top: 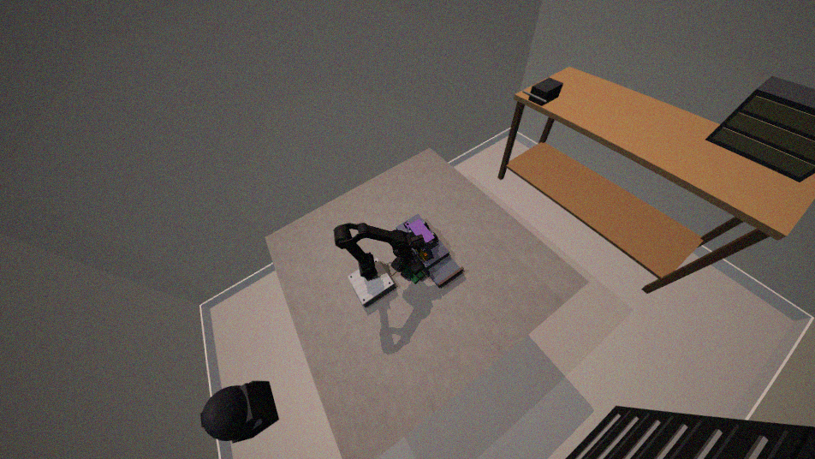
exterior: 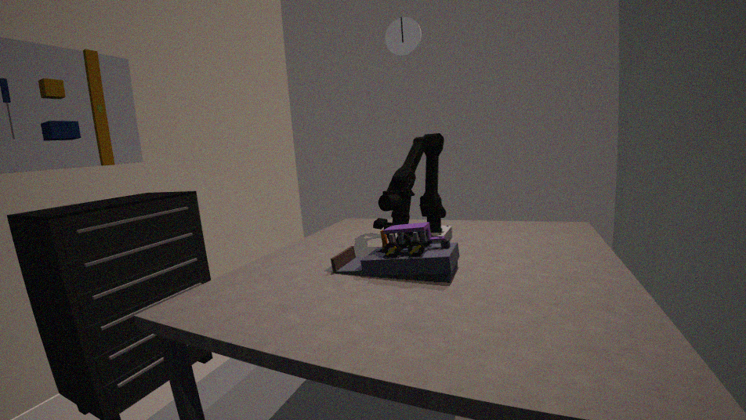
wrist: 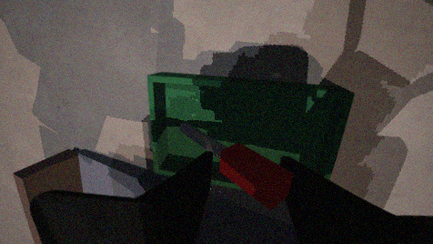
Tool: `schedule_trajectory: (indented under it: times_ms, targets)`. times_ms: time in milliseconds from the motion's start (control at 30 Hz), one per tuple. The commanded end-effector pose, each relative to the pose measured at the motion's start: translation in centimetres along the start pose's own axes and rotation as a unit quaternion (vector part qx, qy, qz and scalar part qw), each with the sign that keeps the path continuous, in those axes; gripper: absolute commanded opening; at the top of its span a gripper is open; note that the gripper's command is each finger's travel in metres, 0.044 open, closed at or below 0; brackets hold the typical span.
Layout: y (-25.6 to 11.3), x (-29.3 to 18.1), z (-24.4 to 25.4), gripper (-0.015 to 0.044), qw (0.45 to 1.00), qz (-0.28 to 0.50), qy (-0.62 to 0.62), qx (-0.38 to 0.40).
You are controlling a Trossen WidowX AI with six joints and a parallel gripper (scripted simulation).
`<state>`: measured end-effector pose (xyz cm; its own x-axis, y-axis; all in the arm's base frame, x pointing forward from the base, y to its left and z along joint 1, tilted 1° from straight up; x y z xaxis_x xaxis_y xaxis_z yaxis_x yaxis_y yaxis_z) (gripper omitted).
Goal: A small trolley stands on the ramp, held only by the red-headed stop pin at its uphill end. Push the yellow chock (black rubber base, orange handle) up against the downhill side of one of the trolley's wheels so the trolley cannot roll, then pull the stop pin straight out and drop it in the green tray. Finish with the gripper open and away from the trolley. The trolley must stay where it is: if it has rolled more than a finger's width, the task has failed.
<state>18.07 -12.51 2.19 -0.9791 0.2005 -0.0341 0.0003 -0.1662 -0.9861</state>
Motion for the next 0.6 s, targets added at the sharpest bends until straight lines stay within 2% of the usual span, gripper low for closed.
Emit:
schedule_trajectory:
  times_ms: [0,533,567]
  targets:
    - [0.23,0.22,-0.14,0.0190,1.000,-0.002,0.001,0.001]
    - [0.61,0.59,-0.39,0.0190,1.000,-0.003,0.001,0.001]
    - [0.47,0.39,-0.36,0.0216,1.000,-0.001,0.000,0.000]
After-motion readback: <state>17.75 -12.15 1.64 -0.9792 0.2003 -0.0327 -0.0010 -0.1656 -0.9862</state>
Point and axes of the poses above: the point midway between the two fingers, 35 mm back from their tips, its own y axis out along the fingers, its own z axis across the jaws, x = y × z, the point moved 1 cm from there along -y, back along the fingers, and after that the axes turned 8 degrees about y, right-handed, at the moved point
